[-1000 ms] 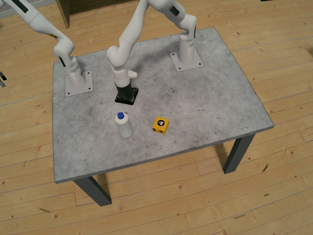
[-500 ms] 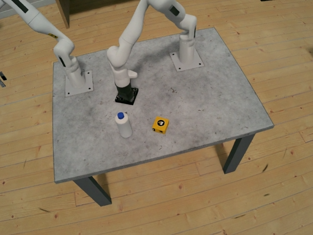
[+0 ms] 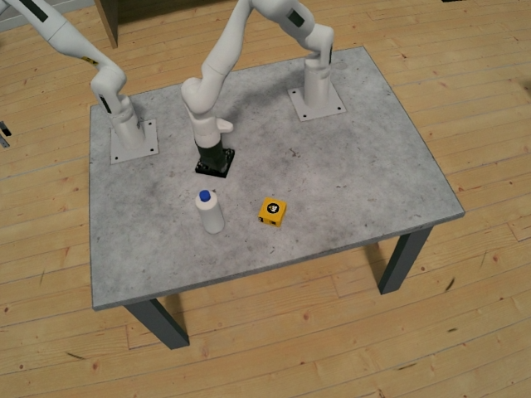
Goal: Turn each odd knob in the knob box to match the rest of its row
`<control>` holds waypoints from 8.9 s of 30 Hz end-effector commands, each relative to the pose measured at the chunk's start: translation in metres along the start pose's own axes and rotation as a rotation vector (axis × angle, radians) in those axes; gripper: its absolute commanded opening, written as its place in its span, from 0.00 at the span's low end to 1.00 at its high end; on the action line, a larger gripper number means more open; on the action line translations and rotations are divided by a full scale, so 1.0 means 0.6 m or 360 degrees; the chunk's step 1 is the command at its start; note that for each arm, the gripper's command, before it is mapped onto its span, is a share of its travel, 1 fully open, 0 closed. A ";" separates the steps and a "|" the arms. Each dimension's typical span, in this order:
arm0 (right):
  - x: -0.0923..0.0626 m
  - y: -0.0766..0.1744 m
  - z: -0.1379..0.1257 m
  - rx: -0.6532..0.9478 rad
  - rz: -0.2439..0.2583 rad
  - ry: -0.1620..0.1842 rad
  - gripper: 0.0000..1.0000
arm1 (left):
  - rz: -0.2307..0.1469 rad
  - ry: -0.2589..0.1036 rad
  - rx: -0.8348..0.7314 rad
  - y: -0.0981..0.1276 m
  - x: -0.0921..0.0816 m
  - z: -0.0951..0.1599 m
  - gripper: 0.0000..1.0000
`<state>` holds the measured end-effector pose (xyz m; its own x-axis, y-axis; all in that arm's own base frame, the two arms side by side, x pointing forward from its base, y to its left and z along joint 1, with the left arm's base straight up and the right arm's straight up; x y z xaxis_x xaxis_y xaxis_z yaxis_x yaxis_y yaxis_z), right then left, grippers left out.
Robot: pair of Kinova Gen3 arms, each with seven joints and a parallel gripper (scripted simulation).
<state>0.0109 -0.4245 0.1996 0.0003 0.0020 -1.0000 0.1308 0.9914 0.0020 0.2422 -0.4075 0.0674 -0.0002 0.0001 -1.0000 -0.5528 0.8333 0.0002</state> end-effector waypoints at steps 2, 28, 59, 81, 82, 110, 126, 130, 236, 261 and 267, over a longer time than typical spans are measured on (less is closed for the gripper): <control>-0.001 -0.001 0.000 0.0000 -0.0003 0.0000 1.00 | -0.0003 0.0000 0.0030 -0.001 -0.001 0.000 0.30; -0.001 -0.001 0.000 0.0000 -0.0003 0.0000 1.00 | -0.0003 -0.0001 0.0644 -0.001 -0.001 0.000 0.30; -0.001 -0.001 0.000 0.0000 -0.0003 0.0000 1.00 | -0.0003 -0.0002 0.1474 -0.001 -0.001 0.000 0.30; -0.001 -0.001 0.000 0.0000 -0.0003 0.0000 1.00 | -0.0003 -0.0002 0.1506 -0.001 -0.001 0.000 0.46; -0.001 -0.001 0.000 0.0000 -0.0003 0.0000 1.00 | -0.0003 -0.0002 0.1506 -0.001 -0.001 0.000 0.46; -0.001 -0.001 0.000 0.0000 -0.0003 0.0000 1.00 | -0.0003 -0.0002 0.1506 -0.001 -0.065 0.000 0.46; -0.001 -0.001 0.000 0.0000 -0.0003 0.0000 1.00 | 0.0003 -0.0002 0.1330 0.002 -0.066 -0.007 0.46; -0.001 -0.001 0.000 0.0000 -0.0003 0.0000 1.00 | 0.0005 -0.0002 0.1254 0.004 -0.067 -0.010 0.46; -0.001 -0.001 0.000 0.0000 -0.0003 0.0000 1.00 | -0.0003 0.0001 -0.0439 -0.002 -0.075 -0.099 0.46; -0.001 -0.001 0.000 0.0000 -0.0003 0.0000 1.00 | -0.0003 0.0001 -0.0439 -0.002 -0.030 -0.100 0.46; -0.001 -0.001 0.000 0.0000 -0.0003 0.0000 1.00 | -0.0003 0.0001 -0.0439 -0.002 -0.027 -0.100 0.46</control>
<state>0.0109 -0.4245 0.1996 0.0003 0.0020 -1.0000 0.1308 0.9914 0.0020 0.1929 -0.4412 0.0831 -0.0002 0.0000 -1.0000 -0.7587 0.6515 0.0002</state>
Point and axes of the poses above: on each arm, the point where the finger pads meet when closed, its own x axis out along the fingers, its own z axis across the jaws, y = z × x, the point moved 2 cm from there along -x, back along the fingers, and after that the axes turned 9 degrees about x, right-handed, at the moved point
